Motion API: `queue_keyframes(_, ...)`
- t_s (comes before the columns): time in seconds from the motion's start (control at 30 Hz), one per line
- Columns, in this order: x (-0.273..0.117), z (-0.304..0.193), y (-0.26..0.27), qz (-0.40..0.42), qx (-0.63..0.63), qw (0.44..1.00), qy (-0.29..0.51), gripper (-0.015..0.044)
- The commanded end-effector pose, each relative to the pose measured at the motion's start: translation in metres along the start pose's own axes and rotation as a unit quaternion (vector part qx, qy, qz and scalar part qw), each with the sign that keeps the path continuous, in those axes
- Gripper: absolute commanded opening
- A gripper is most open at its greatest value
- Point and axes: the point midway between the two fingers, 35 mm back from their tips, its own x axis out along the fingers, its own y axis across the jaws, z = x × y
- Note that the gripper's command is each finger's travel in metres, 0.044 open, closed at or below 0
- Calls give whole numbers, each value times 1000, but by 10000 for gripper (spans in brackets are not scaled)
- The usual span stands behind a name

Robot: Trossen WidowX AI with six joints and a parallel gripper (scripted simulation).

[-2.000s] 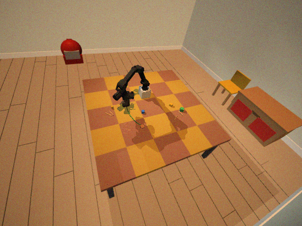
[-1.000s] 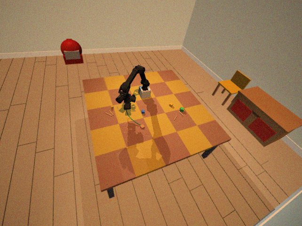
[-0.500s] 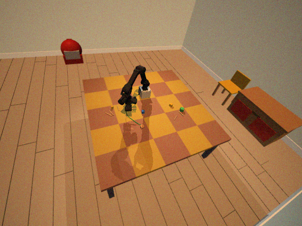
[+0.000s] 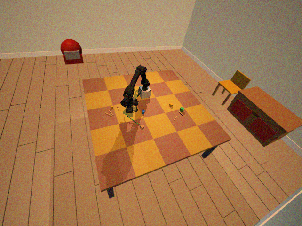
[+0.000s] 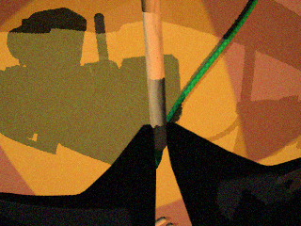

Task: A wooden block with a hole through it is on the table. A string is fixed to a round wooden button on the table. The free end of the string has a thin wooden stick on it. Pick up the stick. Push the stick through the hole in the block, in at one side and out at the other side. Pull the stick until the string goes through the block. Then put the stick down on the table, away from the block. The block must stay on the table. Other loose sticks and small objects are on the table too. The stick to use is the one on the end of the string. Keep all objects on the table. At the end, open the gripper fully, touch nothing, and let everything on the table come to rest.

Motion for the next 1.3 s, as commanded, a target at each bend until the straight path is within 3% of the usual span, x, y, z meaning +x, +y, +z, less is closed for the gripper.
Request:
queue_keyframes(0.0,6,3,1,1,2,1000,9,0)
queue_keyframes(1.27,16,-21,-2,-5,9,999,38,0)
